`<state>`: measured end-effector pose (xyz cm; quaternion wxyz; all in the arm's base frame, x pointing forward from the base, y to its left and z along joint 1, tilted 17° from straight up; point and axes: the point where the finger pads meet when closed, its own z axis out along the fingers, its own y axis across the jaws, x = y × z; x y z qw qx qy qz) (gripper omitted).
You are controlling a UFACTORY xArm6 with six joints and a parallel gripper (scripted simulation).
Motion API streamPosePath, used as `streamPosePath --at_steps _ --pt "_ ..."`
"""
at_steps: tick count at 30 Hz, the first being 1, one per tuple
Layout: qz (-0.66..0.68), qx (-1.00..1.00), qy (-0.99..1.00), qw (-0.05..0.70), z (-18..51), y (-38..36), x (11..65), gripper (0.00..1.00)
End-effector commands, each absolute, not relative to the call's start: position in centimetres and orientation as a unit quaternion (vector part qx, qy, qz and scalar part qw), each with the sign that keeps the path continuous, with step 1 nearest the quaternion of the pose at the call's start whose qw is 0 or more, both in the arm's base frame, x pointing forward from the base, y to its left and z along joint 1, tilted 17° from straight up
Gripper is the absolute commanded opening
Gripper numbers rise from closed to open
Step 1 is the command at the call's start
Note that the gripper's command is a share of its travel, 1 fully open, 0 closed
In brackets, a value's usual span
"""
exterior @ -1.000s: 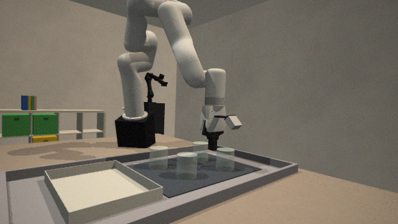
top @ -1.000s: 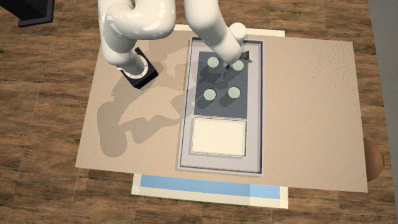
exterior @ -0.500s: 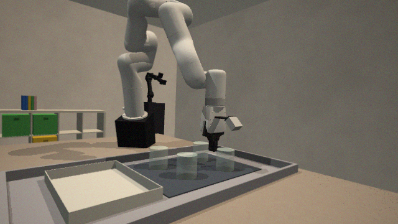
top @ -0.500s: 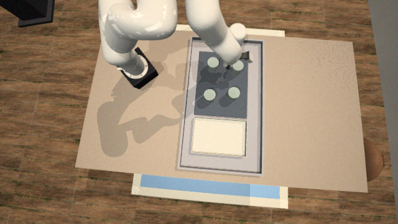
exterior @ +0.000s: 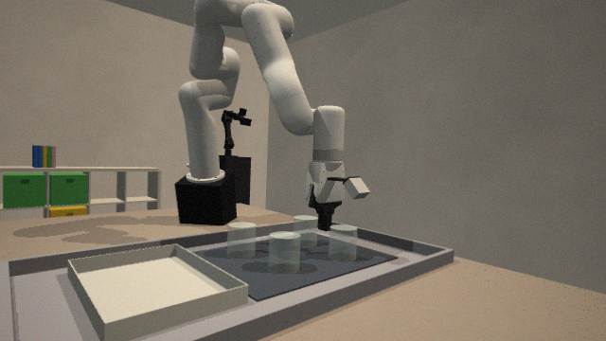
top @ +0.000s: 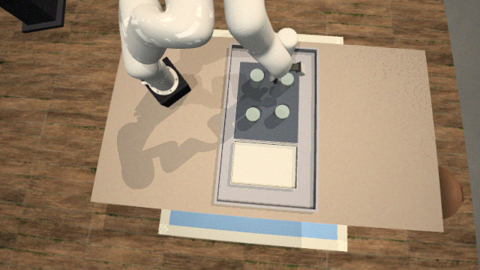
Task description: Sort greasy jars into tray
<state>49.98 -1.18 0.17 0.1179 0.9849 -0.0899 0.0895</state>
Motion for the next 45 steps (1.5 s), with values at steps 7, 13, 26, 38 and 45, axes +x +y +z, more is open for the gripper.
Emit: streamPosePath --at_steps 7,13,26,38,45 --pt "0.091 0.985 -0.090 0.118 0.35 -1.16 50.25 0.00" --pt "0.091 0.985 -0.090 0.118 0.36 -1.17 50.31 0.00" --pt "0.091 0.985 -0.090 0.118 0.39 -1.19 50.47 0.00" --pt "0.091 0.985 -0.090 0.118 0.42 -1.21 50.60 0.00" --pt "0.091 0.985 -0.090 0.118 0.44 -1.23 50.69 0.00"
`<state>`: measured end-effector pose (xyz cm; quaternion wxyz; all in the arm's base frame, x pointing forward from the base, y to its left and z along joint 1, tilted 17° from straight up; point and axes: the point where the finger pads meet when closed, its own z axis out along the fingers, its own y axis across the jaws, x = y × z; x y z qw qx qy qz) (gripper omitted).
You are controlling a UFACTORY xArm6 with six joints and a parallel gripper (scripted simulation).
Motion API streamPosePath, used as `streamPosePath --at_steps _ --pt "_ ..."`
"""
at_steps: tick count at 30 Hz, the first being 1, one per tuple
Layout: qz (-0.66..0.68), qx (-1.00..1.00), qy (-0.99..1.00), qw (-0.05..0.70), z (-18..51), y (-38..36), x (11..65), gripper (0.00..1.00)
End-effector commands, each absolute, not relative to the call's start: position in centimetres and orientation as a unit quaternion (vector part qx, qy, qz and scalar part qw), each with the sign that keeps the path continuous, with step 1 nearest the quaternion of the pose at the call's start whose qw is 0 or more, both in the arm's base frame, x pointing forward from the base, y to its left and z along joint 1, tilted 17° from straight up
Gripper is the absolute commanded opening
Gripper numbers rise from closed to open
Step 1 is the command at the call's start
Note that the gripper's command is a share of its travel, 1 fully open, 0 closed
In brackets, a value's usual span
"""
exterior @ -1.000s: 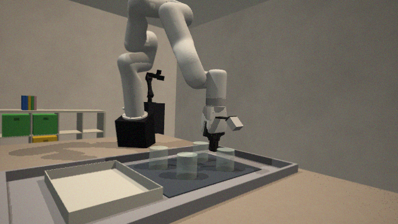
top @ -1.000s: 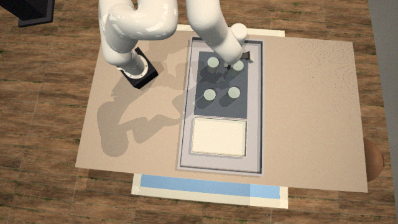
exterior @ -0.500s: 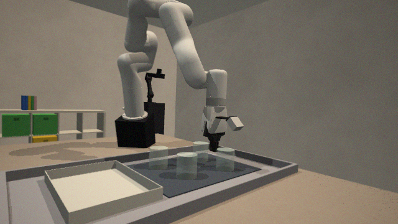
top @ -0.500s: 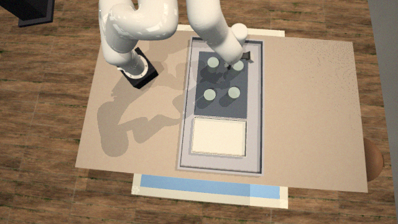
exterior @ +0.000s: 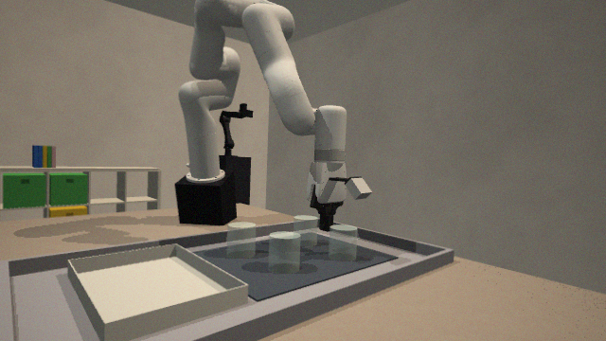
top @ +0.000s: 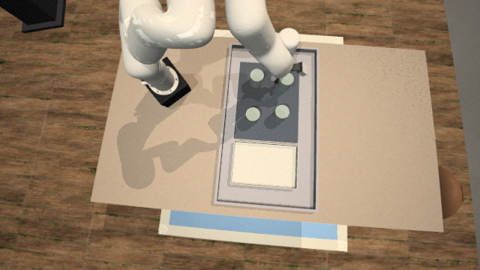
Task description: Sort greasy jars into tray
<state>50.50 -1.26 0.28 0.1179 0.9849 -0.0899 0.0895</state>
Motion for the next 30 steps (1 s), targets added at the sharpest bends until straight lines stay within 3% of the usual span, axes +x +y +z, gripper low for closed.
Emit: streamPosePath --at_steps 1,30 --pt "0.091 0.985 -0.090 0.118 0.44 -1.23 50.69 0.00" --pt "0.091 0.985 -0.090 0.118 0.51 -1.28 51.03 0.00"
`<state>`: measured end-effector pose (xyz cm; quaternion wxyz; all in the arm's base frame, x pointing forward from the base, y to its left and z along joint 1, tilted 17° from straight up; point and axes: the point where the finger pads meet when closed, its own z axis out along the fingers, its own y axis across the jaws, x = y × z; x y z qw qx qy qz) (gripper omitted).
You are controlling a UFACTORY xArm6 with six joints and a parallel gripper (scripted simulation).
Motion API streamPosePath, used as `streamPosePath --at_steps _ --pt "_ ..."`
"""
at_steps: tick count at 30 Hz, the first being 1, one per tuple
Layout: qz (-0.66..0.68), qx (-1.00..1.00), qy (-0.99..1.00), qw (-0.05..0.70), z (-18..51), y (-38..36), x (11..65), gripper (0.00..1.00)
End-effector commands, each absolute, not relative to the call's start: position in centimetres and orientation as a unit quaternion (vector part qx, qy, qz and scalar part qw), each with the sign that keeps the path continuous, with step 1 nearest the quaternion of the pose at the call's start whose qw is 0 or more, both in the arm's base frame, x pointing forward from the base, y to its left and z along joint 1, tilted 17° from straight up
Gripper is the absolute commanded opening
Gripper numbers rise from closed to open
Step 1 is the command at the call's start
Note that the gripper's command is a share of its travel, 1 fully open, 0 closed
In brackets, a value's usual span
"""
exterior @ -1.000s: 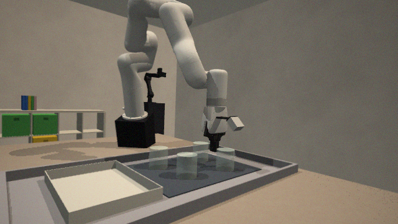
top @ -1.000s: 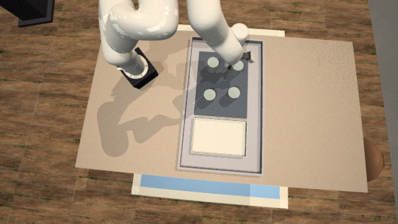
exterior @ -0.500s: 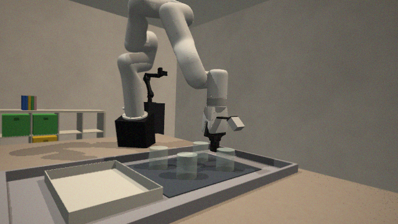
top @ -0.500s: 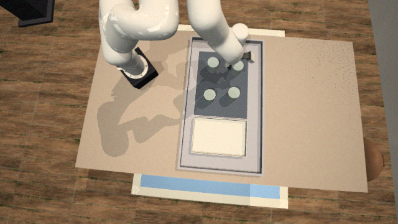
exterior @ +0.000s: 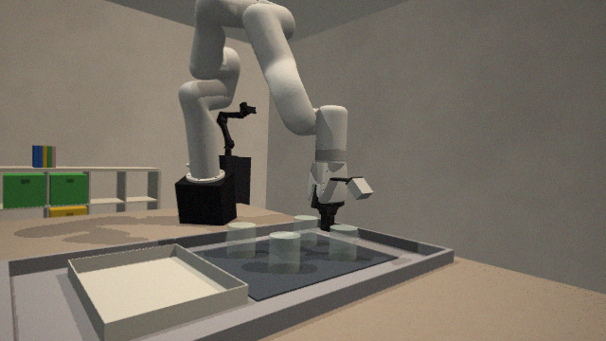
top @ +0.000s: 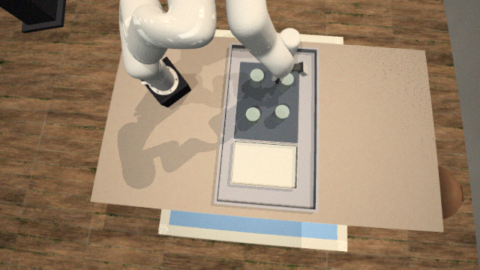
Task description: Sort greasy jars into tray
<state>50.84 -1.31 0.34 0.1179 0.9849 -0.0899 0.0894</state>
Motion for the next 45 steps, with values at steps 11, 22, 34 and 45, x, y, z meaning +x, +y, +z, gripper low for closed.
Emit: streamPosePath --at_steps 11,22,34,45 --pt "0.091 0.985 -0.090 0.118 0.53 -1.30 51.14 0.00" --pt "0.091 0.985 -0.090 0.118 0.56 -1.32 51.27 0.00" --pt "0.091 0.985 -0.090 0.118 0.59 -1.35 51.41 0.00" --pt "0.091 0.985 -0.090 0.118 0.61 -1.36 51.53 0.00"
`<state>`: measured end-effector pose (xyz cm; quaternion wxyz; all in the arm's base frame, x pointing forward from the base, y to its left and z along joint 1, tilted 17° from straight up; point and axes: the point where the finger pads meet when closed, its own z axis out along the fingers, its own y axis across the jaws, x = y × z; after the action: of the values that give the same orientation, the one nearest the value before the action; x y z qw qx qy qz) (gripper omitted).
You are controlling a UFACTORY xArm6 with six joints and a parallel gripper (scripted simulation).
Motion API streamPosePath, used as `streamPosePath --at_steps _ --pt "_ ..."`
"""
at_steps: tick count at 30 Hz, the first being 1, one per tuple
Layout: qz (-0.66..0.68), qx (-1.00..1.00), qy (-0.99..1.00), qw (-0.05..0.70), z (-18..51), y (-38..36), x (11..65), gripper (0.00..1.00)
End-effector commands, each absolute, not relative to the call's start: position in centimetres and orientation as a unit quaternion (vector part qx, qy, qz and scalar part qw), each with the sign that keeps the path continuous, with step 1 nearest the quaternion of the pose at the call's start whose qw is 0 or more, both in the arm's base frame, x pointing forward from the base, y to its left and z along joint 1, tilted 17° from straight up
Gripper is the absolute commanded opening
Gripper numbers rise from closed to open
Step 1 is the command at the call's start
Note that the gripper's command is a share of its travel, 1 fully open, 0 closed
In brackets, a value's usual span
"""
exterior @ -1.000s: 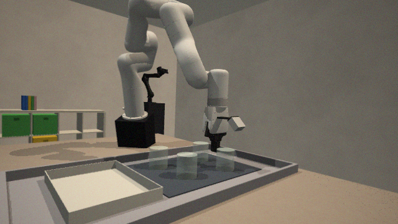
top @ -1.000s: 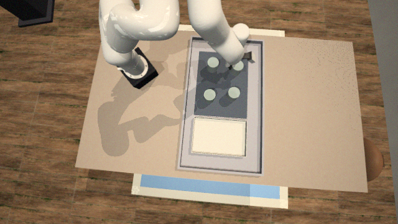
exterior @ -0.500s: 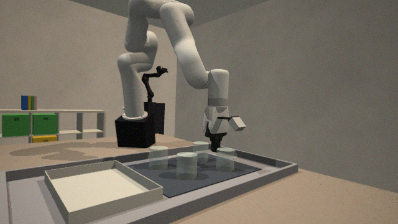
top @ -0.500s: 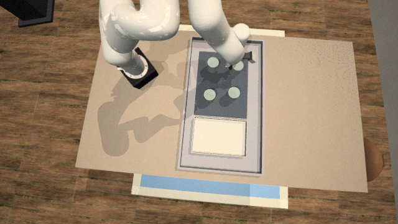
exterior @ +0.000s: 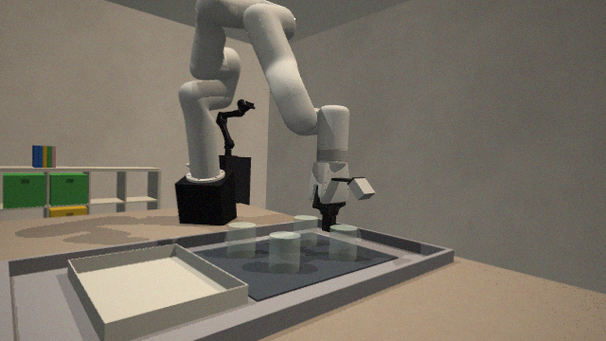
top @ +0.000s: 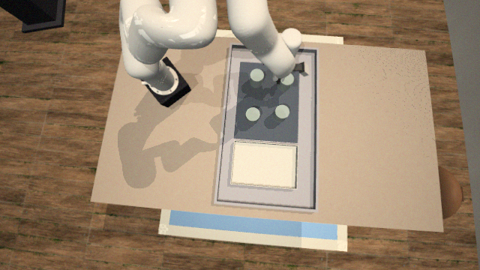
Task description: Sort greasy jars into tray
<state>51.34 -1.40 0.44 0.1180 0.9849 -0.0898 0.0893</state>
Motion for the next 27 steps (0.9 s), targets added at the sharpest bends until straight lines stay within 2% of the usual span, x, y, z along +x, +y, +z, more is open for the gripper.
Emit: streamPosePath --at_steps 1,27 --pt "0.091 0.985 -0.090 0.118 0.62 -1.37 51.54 0.00" --pt "0.091 0.985 -0.090 0.118 0.92 -1.35 51.81 0.00"
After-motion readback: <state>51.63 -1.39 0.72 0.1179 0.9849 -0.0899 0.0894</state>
